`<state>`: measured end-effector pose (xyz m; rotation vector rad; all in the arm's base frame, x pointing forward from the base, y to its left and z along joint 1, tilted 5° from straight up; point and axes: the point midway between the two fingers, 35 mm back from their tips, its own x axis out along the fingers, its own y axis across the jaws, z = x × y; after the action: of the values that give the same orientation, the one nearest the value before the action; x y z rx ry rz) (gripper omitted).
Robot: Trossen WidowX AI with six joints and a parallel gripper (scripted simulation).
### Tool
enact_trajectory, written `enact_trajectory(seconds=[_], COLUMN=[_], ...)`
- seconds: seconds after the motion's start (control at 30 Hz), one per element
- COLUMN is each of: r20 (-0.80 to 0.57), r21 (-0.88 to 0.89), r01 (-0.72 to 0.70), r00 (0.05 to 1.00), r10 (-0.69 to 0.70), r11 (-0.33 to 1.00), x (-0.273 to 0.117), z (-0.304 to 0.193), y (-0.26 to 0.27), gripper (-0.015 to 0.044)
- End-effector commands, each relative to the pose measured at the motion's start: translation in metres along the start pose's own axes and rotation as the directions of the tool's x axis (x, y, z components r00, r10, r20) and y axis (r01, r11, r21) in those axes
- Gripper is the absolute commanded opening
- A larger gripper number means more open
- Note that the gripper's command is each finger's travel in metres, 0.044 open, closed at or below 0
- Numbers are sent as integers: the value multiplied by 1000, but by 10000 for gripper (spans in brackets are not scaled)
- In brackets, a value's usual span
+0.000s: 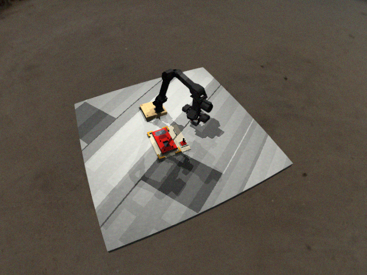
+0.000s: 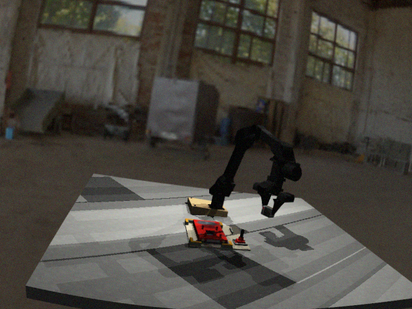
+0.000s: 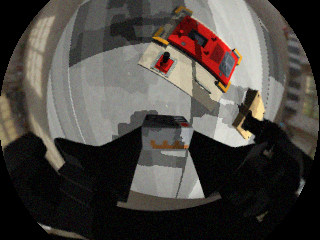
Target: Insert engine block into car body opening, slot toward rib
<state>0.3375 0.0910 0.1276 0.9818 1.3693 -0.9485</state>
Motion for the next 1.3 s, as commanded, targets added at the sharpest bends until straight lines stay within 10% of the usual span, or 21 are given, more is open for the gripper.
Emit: enact_trajectory(seconds=[0.0, 0.67, 1.27], r20=[48, 612, 728], r21=[2, 5, 2], r01=[0, 0, -3], r00=[999, 791, 685], r10=[0, -3, 0], r11=[1000, 1000, 1000], x=[0, 8, 30], z=[-2, -22, -30], y=[0, 0, 0], gripper=[0, 0, 0])
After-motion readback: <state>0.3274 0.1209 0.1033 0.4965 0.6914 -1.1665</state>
